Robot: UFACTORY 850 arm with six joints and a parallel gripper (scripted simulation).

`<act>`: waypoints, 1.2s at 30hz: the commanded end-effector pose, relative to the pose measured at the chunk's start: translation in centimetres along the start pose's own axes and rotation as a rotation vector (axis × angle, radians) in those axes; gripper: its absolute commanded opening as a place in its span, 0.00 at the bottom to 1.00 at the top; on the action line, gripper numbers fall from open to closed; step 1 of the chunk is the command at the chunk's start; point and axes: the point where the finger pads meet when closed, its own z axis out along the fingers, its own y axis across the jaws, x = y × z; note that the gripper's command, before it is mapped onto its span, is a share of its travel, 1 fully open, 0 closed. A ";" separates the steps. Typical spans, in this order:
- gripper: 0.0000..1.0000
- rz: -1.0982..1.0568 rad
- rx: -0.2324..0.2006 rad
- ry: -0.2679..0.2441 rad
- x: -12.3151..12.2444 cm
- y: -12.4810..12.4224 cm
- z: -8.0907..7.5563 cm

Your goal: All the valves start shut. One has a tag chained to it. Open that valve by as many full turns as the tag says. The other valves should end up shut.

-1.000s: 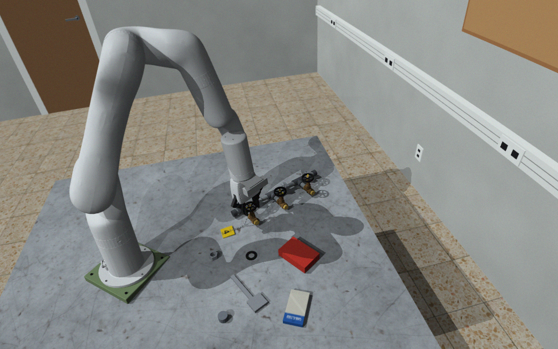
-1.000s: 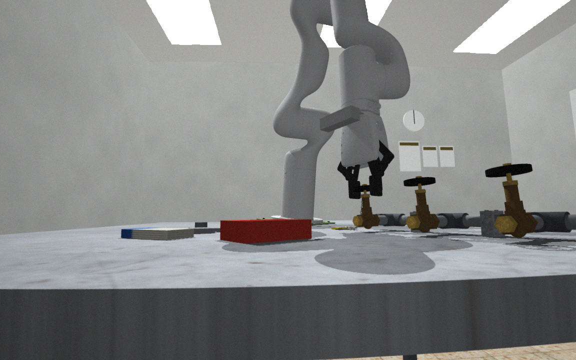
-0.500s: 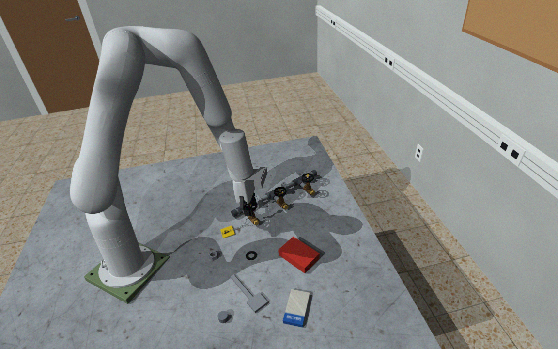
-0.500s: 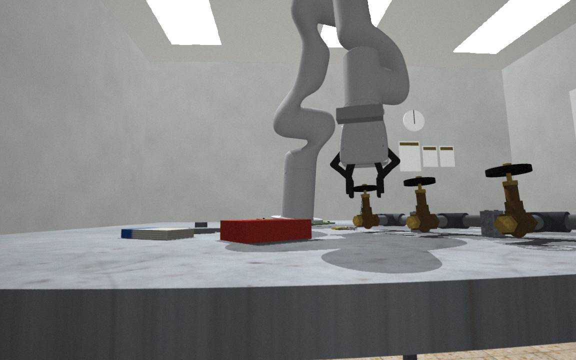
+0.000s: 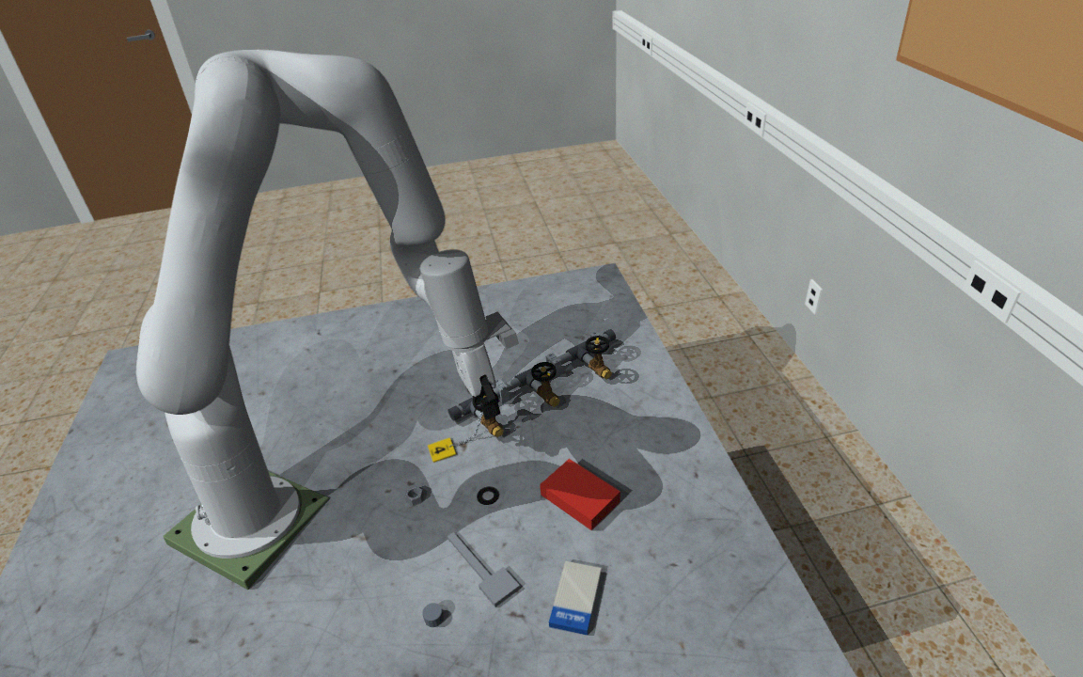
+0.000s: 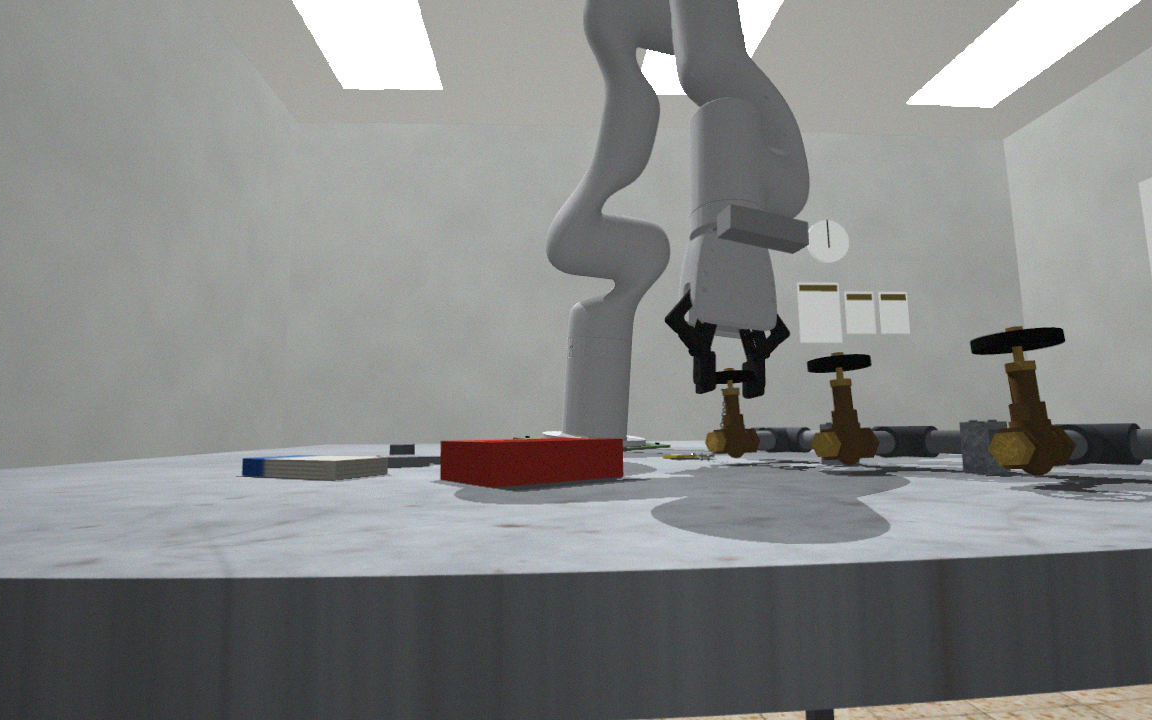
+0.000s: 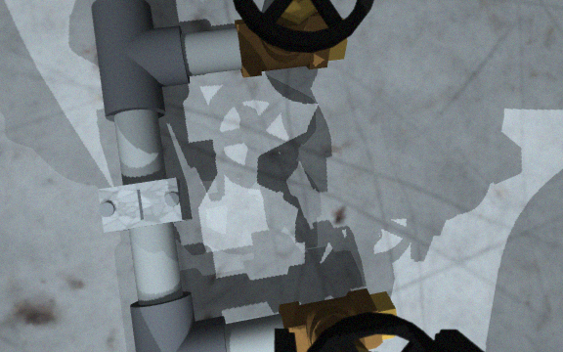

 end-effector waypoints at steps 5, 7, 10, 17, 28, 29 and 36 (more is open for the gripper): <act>0.00 -0.420 0.057 0.011 0.1 0.0 -0.1; 0.00 -0.501 0.066 0.013 0.1 0.0 -0.1; 0.00 -0.615 0.091 0.014 0.1 0.0 -0.1; 0.00 -0.639 0.099 0.014 0.1 0.0 -0.1; 0.00 -0.639 0.099 0.014 0.1 0.0 -0.1; 0.00 -0.639 0.099 0.014 0.1 0.0 -0.1; 0.00 -0.639 0.099 0.014 0.1 0.0 -0.1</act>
